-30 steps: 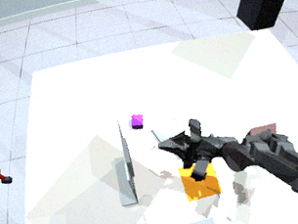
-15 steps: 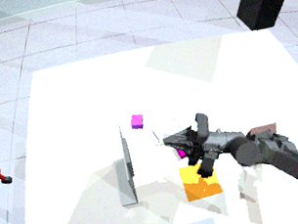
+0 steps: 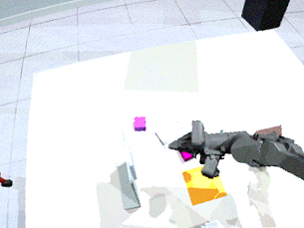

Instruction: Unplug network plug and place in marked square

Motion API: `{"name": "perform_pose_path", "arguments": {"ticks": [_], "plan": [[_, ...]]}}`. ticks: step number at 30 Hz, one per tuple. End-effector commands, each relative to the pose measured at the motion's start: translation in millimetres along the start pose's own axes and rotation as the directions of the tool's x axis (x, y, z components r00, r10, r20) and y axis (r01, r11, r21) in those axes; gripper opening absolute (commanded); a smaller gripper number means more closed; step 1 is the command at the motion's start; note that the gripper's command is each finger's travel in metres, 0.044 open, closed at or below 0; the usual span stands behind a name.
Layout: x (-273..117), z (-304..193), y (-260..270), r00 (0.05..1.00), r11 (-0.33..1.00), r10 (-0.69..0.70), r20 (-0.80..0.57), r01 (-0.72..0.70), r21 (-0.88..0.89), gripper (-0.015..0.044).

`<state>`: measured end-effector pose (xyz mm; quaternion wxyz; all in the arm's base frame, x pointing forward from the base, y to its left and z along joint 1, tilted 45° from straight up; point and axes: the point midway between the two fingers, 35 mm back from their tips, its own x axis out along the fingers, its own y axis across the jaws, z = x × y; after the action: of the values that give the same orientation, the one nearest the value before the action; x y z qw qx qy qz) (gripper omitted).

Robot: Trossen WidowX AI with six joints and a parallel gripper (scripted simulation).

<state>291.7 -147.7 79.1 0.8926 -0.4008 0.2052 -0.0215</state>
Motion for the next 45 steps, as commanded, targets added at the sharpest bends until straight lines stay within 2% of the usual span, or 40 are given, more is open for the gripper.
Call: {"name": "perform_pose_path", "arguments": {"ticks": [1,23,34,45], "plan": [[-1.0,0.4,12.9,0.996,0.995,0.091,0.016,-0.090,-0.052,0.0000],[-30.4,10.5,77.5,0.870,0.872,0.473,0.138,-0.440,-0.216,0.0000],[-55.4,26.3,98.0,0.769,0.804,0.589,0.248,-0.529,-0.270,0.0000],[-79.2,44.6,107.1,0.681,0.770,0.638,0.360,-0.563,-0.299,0.0000]]}}
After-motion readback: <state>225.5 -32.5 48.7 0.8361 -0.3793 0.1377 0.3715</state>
